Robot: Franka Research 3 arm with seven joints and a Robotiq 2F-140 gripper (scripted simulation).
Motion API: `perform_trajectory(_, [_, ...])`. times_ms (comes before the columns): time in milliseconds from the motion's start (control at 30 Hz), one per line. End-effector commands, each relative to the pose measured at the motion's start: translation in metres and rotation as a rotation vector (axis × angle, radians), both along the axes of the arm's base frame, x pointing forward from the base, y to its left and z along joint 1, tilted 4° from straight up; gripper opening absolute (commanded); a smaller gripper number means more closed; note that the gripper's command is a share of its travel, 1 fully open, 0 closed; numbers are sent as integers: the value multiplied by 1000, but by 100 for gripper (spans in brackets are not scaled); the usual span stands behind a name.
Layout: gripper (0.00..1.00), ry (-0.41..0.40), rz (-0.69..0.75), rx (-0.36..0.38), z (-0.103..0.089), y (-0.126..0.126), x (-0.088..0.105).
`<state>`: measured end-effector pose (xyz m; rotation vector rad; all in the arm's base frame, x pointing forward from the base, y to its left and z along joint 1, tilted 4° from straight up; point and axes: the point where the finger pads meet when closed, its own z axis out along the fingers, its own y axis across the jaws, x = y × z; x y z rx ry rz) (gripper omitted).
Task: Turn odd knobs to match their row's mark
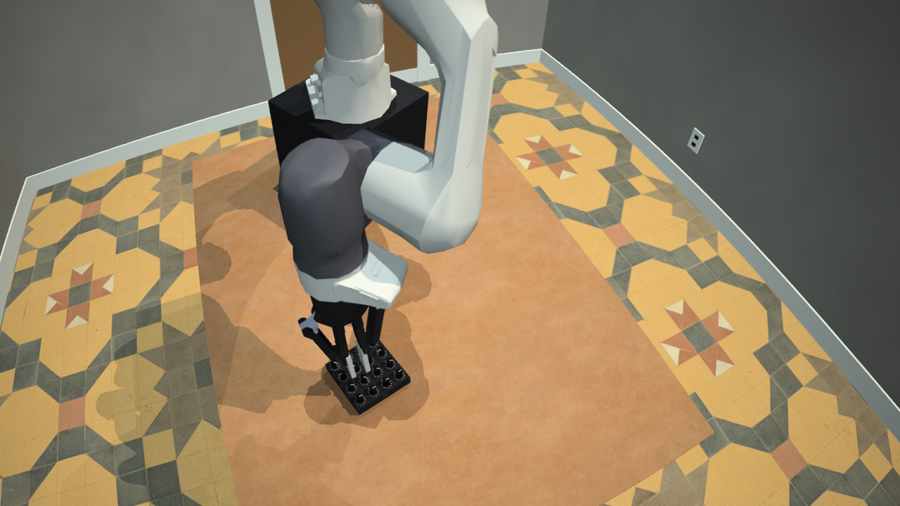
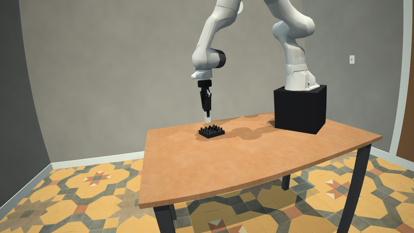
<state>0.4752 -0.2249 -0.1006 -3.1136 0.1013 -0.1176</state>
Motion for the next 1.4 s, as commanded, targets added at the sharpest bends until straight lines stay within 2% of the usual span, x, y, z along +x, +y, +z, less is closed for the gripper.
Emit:
perform_trajectory(0, [12, 23, -154, 16, -1, 2, -2])
perform_trajectory(1300, [12, 43, -744, 53, 3, 2, -6])
perform_trajectory(1367, [12, 43, -744, 53, 3, 2, -6])
